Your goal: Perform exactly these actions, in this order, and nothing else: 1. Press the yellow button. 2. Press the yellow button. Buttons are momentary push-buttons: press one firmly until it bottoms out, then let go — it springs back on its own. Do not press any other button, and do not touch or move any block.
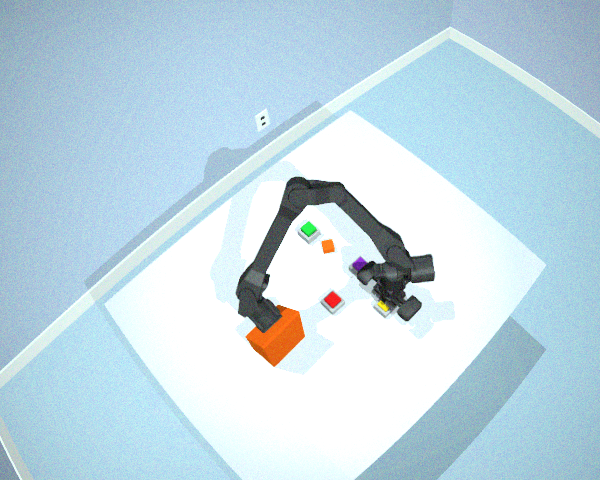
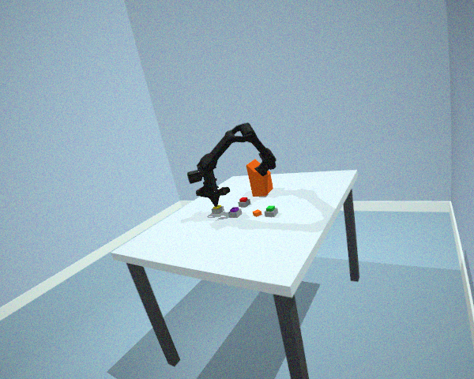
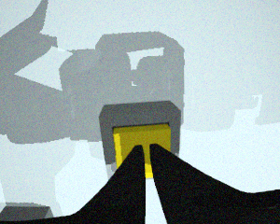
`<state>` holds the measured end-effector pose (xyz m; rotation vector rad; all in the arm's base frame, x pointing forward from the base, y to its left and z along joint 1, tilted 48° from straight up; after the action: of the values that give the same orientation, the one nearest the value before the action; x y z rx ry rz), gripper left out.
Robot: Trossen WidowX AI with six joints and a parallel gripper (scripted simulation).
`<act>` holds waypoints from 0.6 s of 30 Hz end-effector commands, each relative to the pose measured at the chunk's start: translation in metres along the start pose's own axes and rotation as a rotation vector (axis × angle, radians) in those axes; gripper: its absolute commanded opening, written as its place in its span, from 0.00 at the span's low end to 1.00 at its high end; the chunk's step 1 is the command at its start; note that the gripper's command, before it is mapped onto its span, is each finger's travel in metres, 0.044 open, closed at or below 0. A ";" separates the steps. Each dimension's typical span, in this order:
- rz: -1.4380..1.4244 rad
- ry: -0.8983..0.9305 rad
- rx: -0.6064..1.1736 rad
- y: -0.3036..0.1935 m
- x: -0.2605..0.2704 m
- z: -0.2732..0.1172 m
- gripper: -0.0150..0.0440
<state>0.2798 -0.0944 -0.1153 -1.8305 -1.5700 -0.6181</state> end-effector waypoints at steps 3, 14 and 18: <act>0.008 0.007 0.004 -0.002 0.000 0.002 0.29; 0.006 0.003 0.003 -0.001 0.000 -0.021 0.29; 0.009 0.005 0.004 -0.002 0.000 -0.032 0.29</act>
<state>0.2754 -0.1076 -0.1015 -1.8248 -1.5411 -0.6085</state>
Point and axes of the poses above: the point midway between the two fingers, 35 mm back from their tips, its own z axis out along the fingers, its own x axis across the jaws, y = z × x, the point moved 7 cm from there along -z, back along the fingers, and after that the axes turned 11 degrees about z, right-handed, at the moved point
